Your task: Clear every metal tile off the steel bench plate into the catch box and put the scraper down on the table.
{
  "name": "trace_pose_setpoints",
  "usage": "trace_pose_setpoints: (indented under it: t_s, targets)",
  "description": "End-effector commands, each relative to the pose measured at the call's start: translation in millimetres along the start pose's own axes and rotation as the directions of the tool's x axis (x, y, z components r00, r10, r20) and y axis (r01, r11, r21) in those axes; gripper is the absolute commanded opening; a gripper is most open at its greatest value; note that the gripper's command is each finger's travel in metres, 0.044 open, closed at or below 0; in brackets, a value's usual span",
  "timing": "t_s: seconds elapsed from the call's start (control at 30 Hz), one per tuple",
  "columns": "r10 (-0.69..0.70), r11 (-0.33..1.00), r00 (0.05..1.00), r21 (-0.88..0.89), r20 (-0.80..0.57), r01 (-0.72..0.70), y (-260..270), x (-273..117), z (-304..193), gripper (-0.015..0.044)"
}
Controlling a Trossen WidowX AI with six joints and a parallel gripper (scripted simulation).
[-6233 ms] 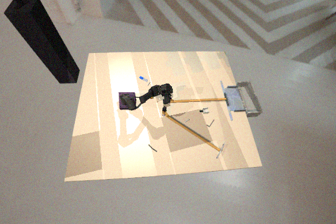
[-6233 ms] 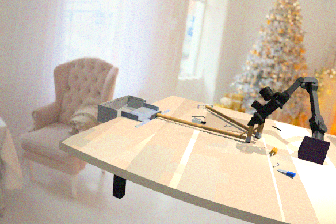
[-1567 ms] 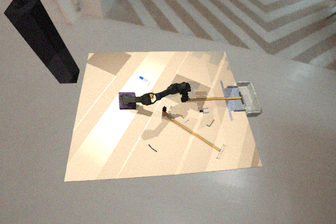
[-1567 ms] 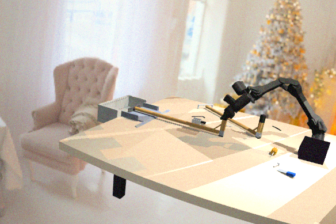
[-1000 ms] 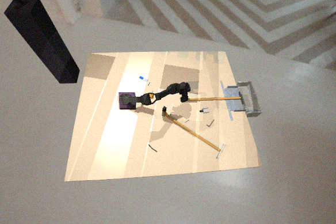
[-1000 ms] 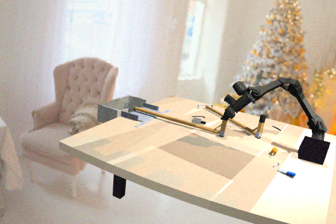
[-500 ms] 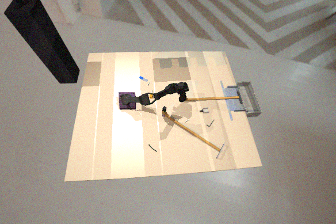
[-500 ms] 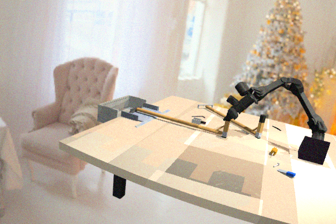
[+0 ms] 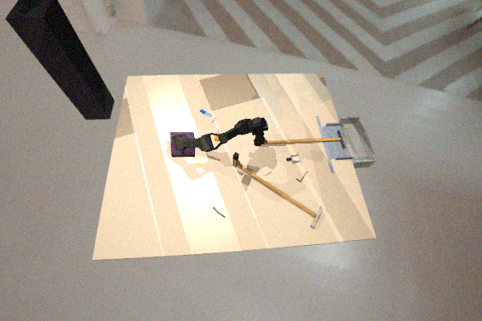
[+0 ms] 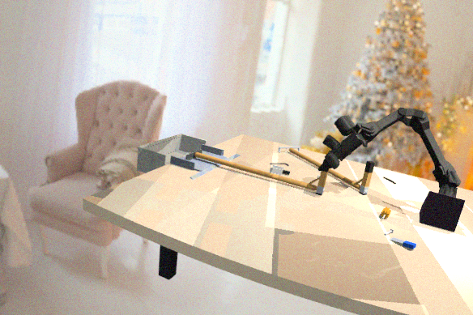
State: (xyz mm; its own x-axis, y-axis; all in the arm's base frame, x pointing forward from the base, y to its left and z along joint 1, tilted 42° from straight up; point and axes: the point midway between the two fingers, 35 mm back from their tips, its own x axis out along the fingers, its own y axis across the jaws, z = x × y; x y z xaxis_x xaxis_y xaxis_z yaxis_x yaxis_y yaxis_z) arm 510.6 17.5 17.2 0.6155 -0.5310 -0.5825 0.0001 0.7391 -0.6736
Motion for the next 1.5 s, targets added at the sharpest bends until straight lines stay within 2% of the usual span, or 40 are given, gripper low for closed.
trace_pose_setpoints:
  t_s: [0.0,1.47]
  targets:
    - [-0.004,1.000,1.000,0.011,0.019,0.004,-2.4,-8.5,4.4,0.0000]
    - [-0.002,1.000,1.000,0.009,0.020,0.002,-2.0,-41.2,-30.2,0.0000]
